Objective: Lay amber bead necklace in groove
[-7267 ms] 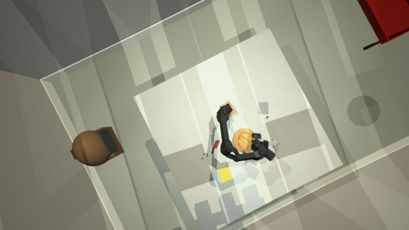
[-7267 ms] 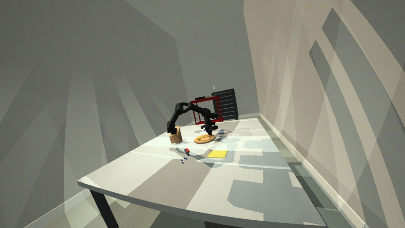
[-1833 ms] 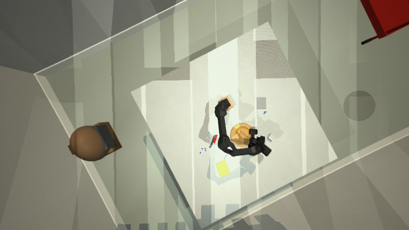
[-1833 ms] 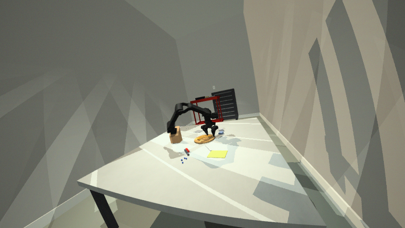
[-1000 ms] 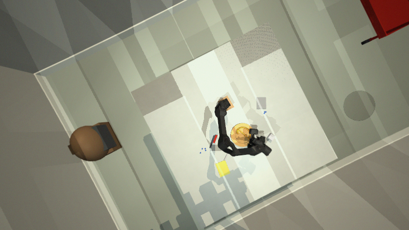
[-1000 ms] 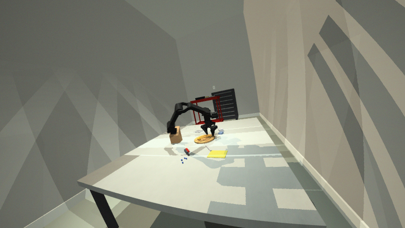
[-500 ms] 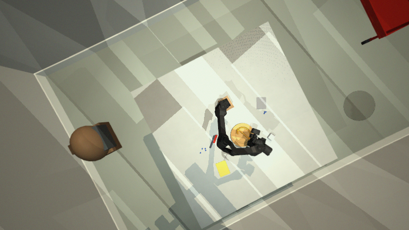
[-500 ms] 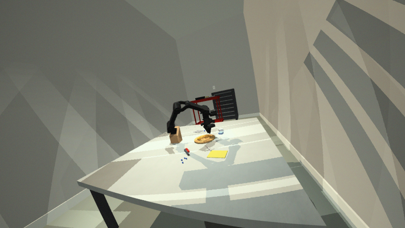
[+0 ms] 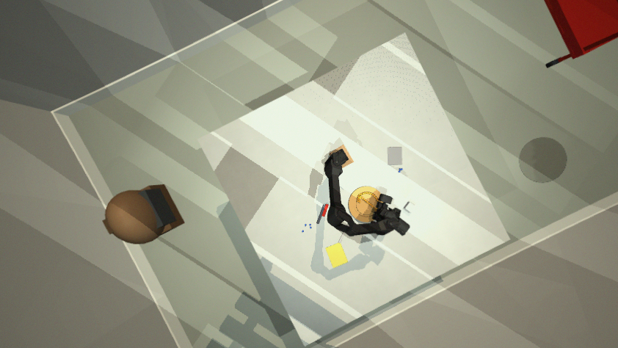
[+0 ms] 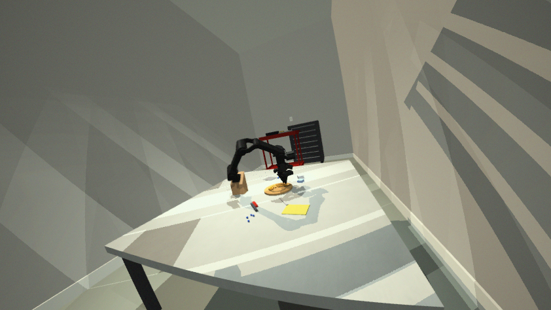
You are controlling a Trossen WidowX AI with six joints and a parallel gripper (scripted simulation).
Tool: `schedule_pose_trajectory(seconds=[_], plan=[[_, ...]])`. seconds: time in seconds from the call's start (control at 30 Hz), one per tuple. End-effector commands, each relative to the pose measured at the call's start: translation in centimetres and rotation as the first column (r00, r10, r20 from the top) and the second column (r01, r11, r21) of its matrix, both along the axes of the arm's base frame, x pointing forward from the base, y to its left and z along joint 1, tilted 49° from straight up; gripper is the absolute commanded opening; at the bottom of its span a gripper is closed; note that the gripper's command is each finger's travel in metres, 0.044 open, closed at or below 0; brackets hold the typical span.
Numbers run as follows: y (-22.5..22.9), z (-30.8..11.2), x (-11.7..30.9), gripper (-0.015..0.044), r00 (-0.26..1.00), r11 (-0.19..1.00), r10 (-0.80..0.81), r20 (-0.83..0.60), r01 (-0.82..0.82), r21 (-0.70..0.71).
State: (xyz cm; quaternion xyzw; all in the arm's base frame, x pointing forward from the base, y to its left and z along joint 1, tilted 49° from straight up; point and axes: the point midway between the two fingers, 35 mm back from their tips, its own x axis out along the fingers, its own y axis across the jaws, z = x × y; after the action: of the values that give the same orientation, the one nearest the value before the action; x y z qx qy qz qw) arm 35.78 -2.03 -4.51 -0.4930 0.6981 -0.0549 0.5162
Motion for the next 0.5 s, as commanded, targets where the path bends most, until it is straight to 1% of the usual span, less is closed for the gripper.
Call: schedule_pose_trajectory(seconds=[0.0, 0.3, 0.43, 0.47], plan=[[-0.53, -0.43, -0.05, 0.012, 1.0, 1.0, 0.003, -0.002, -0.003, -0.006], [-1.34, -1.1, -0.11, 0.012, 1.0, 1.0, 0.001, -0.003, -0.001, -0.007], [-1.16, -0.97, -0.09, 0.0015, 1.0, 1.0, -0.003, -0.002, 0.003, -0.001], [-1.16, -0.97, -0.09, 0.0, 1.0, 1.0, -0.003, -0.002, 0.003, -0.001]])
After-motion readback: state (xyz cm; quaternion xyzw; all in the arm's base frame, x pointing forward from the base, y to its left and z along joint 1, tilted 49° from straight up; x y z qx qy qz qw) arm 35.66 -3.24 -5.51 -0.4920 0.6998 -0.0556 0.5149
